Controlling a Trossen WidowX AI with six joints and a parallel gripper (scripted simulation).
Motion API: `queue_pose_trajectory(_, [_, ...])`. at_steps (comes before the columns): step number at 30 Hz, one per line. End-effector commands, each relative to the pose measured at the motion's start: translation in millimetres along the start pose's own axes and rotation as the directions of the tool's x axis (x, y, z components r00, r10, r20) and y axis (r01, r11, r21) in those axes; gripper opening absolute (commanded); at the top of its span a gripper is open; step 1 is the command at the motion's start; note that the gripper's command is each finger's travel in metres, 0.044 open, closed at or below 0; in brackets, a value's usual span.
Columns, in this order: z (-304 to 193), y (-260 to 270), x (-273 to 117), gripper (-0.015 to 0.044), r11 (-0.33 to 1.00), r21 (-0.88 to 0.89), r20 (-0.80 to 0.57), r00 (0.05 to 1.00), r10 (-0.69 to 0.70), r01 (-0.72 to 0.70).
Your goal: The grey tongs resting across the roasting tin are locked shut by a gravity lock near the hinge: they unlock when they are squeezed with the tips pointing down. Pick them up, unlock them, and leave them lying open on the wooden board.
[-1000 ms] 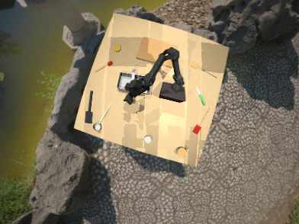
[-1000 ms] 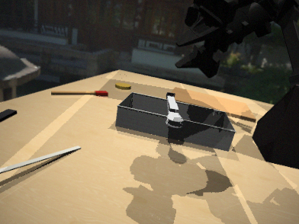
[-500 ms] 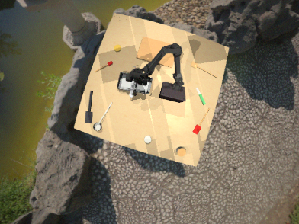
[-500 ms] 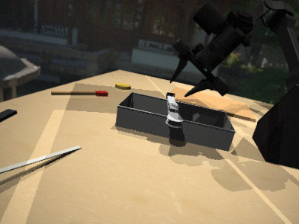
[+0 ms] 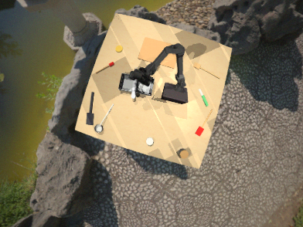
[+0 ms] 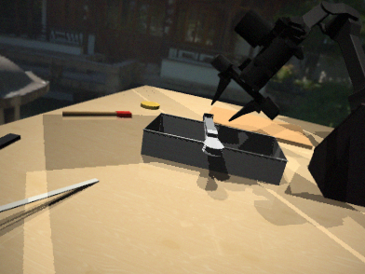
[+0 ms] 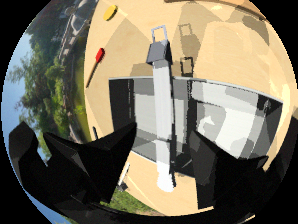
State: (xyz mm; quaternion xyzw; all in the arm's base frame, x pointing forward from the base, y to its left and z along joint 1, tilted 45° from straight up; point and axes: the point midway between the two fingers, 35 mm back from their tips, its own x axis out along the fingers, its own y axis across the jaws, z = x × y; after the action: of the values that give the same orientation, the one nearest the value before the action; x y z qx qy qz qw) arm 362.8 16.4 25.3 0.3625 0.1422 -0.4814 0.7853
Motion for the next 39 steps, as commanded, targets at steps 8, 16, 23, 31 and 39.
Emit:
queue_pose_trajectory(8, [-1, 0, 14, 0.026, 1.0, 0.002, 0.003, 1.0, -0.005, 0.005])
queue_pose_trajectory(16, [-2, 1, 27, 0.026, 1.0, 0.003, 0.002, 1.0, -0.006, 0.006])
queue_pose_trajectory(23, [-2, 1, 39, 0.026, 1.0, 0.003, 0.002, 1.0, -0.006, 0.006])
queue_pose_trajectory(31, [-2, 1, 52, 0.026, 1.0, 0.003, 0.003, 1.0, -0.006, 0.006])
queue_pose_trajectory(39, [-1, 1, 65, 0.026, 1.0, 0.002, 0.005, 1.0, -0.004, 0.004])
